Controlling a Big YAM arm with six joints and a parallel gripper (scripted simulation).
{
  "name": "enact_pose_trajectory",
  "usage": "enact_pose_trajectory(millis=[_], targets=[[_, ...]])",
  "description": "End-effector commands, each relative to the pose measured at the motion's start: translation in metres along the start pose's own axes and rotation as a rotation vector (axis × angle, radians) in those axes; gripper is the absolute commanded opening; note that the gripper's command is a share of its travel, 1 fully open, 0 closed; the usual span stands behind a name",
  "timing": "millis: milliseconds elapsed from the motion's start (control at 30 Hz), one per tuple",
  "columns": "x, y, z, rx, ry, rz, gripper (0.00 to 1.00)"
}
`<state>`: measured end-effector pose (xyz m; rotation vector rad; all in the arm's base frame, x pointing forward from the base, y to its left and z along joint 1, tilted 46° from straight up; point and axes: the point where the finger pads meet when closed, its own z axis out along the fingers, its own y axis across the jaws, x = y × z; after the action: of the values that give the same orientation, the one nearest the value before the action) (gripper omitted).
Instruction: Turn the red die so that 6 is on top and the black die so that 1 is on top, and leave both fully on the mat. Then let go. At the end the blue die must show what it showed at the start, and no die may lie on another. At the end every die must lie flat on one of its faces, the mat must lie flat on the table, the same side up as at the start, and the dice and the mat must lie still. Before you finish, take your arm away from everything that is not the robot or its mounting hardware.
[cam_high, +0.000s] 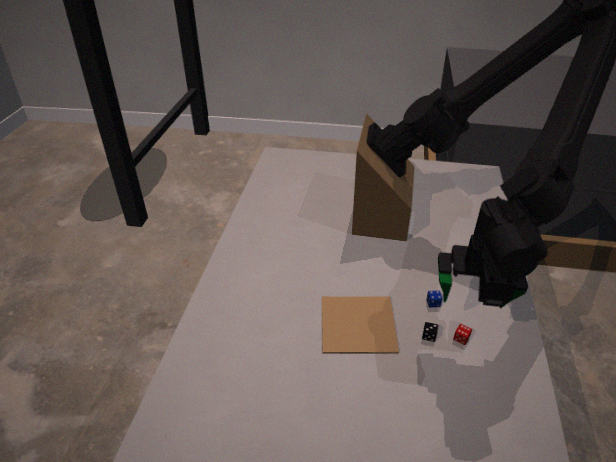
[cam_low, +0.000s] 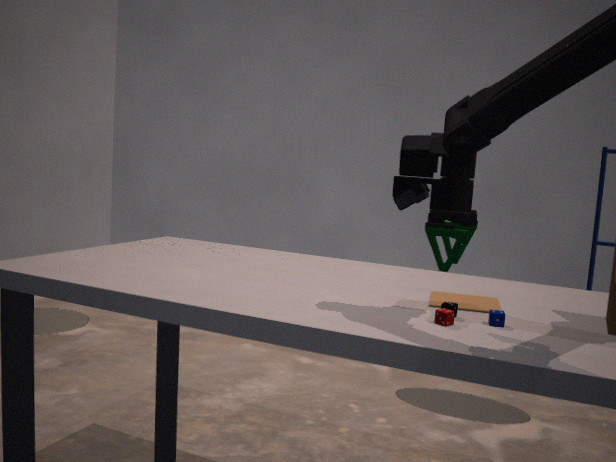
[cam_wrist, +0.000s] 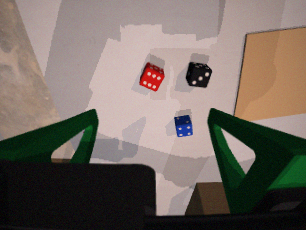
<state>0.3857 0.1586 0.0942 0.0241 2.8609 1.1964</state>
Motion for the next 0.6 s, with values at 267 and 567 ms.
enact_pose_trajectory(millis=[267, 567], targets=[[-0.002, 0.001, 0.008, 0.0, -0.001, -0.392, 1.0], [0.001, -0.001, 0.013, 0.001, 0.005, -0.662, 1.0]])
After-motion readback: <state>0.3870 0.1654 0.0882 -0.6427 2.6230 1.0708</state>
